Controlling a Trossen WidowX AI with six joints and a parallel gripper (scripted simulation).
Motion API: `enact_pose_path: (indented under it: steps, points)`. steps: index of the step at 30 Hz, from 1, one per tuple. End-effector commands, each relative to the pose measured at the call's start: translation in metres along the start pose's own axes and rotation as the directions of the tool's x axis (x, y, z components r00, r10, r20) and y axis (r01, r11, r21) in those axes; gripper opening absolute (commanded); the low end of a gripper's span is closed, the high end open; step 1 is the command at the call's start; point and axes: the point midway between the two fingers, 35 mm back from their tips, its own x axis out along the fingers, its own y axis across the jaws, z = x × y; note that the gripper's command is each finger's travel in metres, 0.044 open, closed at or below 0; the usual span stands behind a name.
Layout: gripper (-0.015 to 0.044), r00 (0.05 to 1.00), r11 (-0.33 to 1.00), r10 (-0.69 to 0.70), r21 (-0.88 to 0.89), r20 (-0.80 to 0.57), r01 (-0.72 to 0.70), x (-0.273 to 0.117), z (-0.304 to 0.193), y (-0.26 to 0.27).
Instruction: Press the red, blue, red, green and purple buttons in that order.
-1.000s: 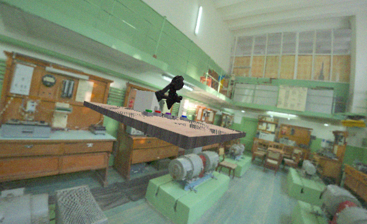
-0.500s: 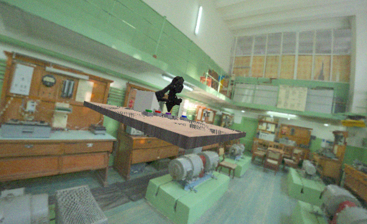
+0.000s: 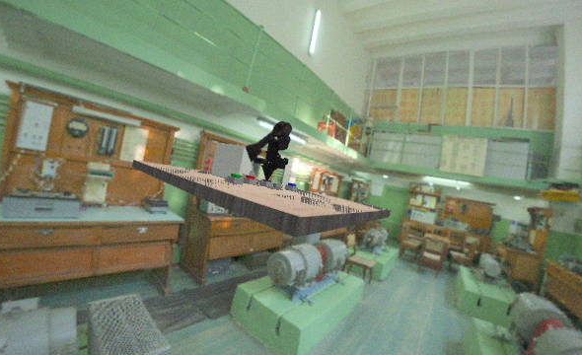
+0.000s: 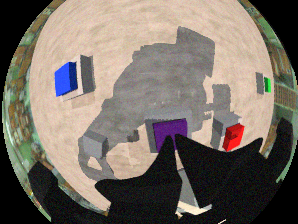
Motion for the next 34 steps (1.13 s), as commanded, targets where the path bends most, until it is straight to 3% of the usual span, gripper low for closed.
enact_pose_path:
  steps: [1,9,16,19,27,30,34]
  points:
    - [0.002,1.0,1.0,0.004,0.004,0.001,-0.004,0.0,0.0,0.0]
    - [0.002,1.0,1.0,0.004,0.004,0.001,-0.004,0.0,0.0,0.0]
    - [0.002,1.0,1.0,0.003,0.004,0.001,-0.003,-0.032,0.0,0.0]
    - [0.0099,1.0,1.0,-0.007,0.0,0.0,0.007,-0.042,0.013,0.018]
    - [0.0309,1.0,1.0,0.004,0.002,0.003,-0.004,-0.091,0.041,0.145]
    - [0.0388,1.0,1.0,0.008,0.002,0.002,-0.008,-0.095,0.039,0.157]
    - [0.04,1.0,1.0,0.008,0.002,0.002,-0.008,-0.095,0.039,0.157]
